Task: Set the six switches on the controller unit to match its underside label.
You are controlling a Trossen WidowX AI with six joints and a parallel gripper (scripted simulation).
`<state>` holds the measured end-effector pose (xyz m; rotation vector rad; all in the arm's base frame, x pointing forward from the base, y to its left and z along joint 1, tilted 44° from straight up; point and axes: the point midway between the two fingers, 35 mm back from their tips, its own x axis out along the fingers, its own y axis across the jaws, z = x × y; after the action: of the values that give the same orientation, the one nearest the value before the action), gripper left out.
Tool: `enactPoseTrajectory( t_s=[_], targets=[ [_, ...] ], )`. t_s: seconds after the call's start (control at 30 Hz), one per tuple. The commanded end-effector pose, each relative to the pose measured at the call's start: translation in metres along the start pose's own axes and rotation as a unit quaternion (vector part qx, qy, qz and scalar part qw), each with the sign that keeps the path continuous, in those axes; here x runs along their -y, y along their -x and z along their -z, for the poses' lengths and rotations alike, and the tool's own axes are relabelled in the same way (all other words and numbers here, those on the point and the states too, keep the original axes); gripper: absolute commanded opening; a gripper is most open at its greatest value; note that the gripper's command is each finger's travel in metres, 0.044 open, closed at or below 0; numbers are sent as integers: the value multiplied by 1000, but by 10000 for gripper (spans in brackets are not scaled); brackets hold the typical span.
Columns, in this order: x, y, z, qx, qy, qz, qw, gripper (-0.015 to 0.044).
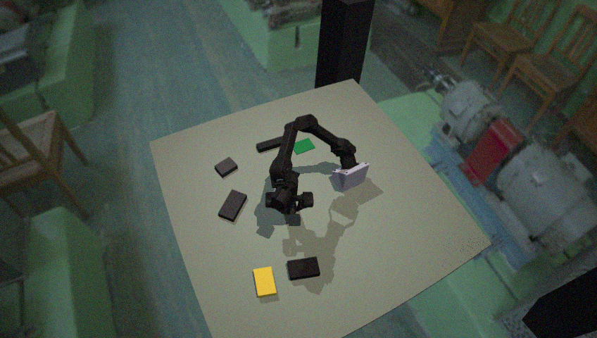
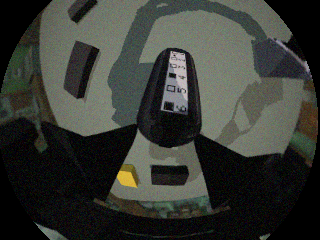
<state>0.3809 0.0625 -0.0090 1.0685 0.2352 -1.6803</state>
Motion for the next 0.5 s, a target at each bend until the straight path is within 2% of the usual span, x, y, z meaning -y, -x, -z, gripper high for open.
enactPoseTrajectory(
  t_s=[0.0, 0.47],
  targets=[
    [1, -11, 1, 11, 4, 8, 1000, 338],
    [1, -20, 8, 11, 4, 8, 1000, 338]
  ],
)
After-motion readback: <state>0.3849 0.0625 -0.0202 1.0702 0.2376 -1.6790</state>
